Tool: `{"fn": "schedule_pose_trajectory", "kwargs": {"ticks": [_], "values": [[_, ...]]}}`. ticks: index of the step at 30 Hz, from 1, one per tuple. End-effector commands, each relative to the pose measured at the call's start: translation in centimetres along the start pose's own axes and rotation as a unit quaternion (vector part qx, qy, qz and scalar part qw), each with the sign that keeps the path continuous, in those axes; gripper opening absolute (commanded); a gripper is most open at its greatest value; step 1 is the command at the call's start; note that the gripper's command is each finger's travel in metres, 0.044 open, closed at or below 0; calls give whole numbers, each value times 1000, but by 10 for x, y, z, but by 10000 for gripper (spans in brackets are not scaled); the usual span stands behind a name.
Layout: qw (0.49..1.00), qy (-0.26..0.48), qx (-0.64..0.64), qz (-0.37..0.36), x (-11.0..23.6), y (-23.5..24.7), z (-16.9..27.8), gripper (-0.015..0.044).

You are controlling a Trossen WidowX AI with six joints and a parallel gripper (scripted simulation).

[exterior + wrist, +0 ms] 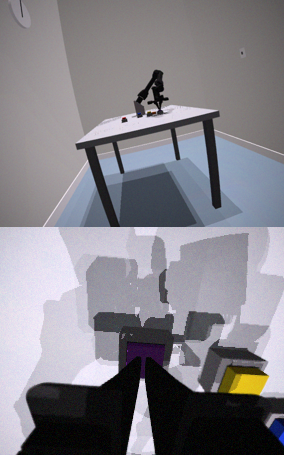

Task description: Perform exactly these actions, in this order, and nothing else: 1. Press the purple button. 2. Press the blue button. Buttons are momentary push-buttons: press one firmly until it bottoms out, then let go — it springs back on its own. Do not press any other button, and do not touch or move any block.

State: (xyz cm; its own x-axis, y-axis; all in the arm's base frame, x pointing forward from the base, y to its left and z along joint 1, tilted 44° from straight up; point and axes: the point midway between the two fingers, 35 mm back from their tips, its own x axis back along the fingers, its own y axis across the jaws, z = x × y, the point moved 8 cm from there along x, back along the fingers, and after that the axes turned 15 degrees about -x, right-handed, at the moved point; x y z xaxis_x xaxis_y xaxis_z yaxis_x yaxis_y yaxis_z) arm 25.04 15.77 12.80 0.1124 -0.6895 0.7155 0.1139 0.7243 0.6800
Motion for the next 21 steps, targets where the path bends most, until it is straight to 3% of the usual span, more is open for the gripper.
{"fn": "schedule_pose_trajectory", "kwargs": {"ticks": [1, 3, 9, 14, 21], "values": [[1000, 0, -1, 2, 10, 0, 0, 20], [1000, 1, -2, 4, 29, 0, 0, 20], [1000, 2, -3, 4, 34, 0, 0, 20], [1000, 1, -3, 5, 91, 0, 0, 20], [1000, 1, -3, 6, 93, -3, -1, 20]]}}
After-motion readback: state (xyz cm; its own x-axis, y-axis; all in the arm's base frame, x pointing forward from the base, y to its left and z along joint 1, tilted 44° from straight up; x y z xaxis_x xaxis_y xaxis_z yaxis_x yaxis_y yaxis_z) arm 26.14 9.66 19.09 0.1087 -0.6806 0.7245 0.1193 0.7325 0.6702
